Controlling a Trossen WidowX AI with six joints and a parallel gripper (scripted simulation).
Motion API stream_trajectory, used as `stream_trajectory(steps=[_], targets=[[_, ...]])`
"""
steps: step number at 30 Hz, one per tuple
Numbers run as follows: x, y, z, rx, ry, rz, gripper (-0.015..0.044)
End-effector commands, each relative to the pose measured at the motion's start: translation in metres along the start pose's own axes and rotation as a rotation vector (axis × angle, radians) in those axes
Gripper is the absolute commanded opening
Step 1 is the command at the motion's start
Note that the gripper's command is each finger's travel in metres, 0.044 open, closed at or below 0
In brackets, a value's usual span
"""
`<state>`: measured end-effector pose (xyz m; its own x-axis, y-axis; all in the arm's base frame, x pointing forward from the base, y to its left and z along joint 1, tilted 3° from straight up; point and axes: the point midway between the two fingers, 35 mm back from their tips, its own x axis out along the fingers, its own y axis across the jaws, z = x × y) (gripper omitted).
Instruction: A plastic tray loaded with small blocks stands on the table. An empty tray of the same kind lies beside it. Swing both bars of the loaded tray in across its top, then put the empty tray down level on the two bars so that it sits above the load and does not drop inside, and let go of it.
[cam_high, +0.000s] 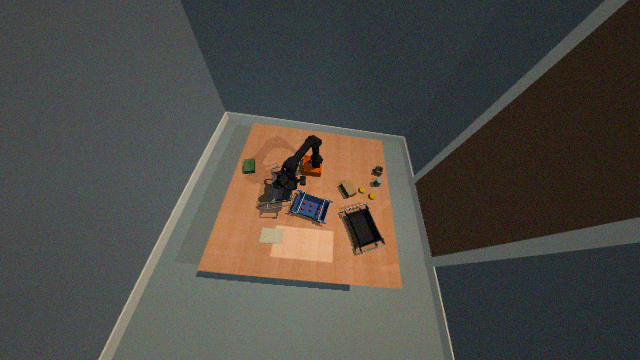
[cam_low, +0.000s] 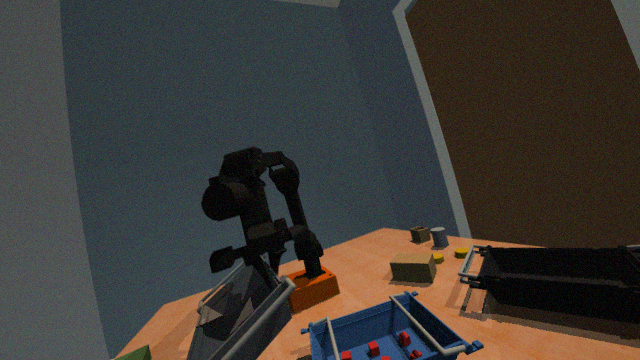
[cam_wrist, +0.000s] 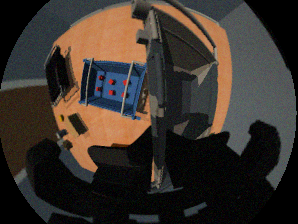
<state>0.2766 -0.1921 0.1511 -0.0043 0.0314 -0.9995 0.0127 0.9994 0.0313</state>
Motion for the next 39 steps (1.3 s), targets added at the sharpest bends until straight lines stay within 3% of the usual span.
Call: stream_trajectory(steps=[1,39], targets=[[-0.005,0.007,0.004,-0.060,-0.011,-0.011,0.0000],[-0.005,0.089,0.042,-0.721,-0.014,-0.008,0.0000]])
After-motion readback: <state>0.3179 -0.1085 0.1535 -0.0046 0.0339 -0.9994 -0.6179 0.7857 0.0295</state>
